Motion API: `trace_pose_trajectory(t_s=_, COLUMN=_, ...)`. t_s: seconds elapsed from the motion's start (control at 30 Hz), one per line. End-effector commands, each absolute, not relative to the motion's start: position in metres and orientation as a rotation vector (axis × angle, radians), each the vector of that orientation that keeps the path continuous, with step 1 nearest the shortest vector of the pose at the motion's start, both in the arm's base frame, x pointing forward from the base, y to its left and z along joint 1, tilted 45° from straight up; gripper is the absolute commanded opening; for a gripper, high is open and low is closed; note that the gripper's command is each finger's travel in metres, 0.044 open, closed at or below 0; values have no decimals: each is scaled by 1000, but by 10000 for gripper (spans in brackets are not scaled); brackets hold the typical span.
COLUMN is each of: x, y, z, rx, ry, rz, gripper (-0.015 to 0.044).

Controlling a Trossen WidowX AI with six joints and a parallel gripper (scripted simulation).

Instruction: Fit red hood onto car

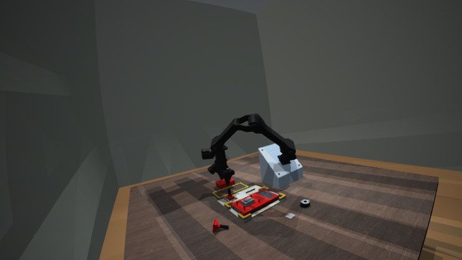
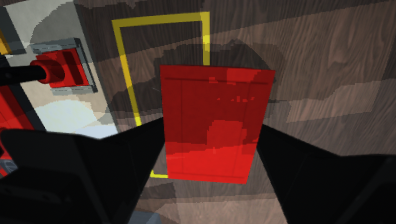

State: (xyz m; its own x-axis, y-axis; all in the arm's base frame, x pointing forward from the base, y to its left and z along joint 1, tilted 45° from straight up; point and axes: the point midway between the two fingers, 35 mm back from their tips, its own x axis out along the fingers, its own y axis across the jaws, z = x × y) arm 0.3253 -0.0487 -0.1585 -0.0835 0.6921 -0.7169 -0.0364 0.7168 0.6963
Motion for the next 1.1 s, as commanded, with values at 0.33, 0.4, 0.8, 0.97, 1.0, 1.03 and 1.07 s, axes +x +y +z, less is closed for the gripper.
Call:
trace_pose_trajectory(t_s=0.33, x=335, y=-95, z=-112, rx=536, ry=1533, rz=651, gripper=0)
trace_pose_trajectory(t_s=0.4, x=336, y=-98, z=-108, rx=535, ry=1533, rz=651, gripper=0)
trace_pose_trajectory(t_s=0.8, x=341, y=-86, z=-91, rx=538, ry=1539, rz=649, gripper=0)
trace_pose_trajectory(t_s=0.97, x=349, y=-65, z=-67, rx=524, ry=1536, rz=647, gripper=0)
trace_pose_trajectory(t_s=1.0, x=351, y=-61, z=-63, rx=521, ry=1535, rz=647, gripper=0)
trace_pose_trajectory(t_s=1.03, x=352, y=-57, z=-58, rx=519, ry=1534, rz=648, gripper=0)
trace_pose_trajectory(t_s=1.07, x=353, y=-52, z=-53, rx=517, ry=1533, rz=648, gripper=0)
